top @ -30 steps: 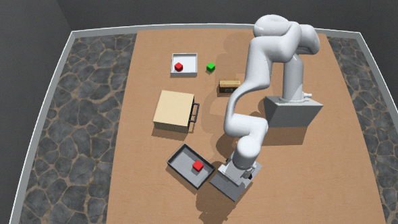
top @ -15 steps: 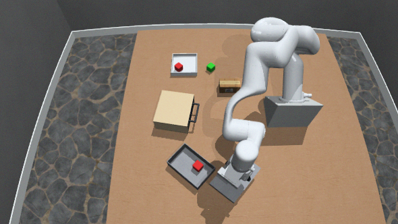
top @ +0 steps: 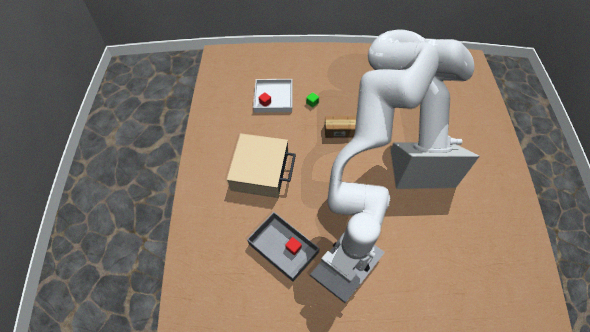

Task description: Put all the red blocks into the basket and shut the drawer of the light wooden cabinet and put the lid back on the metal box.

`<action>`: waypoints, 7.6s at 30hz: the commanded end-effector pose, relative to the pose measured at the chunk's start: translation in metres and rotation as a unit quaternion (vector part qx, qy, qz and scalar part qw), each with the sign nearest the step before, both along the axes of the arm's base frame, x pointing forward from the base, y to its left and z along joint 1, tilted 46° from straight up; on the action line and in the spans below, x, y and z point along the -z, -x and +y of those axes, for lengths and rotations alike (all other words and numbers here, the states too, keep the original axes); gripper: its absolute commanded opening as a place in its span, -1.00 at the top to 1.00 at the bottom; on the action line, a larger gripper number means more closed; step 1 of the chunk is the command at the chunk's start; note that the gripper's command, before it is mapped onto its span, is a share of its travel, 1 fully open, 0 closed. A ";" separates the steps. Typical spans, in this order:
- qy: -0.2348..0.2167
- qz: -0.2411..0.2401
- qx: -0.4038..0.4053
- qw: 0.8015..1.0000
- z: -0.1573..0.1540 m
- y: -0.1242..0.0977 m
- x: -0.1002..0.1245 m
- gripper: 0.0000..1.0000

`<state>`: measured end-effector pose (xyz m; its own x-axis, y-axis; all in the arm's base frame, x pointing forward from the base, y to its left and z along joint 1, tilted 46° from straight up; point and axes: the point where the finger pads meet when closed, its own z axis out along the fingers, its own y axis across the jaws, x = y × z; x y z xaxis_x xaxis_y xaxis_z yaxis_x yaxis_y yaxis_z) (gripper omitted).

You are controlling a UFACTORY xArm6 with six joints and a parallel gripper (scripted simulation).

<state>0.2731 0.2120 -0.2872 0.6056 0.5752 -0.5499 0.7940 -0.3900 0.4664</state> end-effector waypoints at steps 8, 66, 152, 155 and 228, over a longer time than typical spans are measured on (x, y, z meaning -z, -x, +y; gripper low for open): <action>-0.002 -0.001 -0.001 1.000 -0.009 -0.002 0.010 1.00; -0.002 -0.001 -0.001 1.000 -0.019 -0.003 0.021 0.44; -0.002 -0.001 -0.001 1.000 0.085 0.005 -0.081 0.44; -0.002 -0.002 0.000 1.000 0.085 0.005 -0.081 0.44; -0.047 -0.694 0.689 0.203 0.051 -0.153 -0.129 0.44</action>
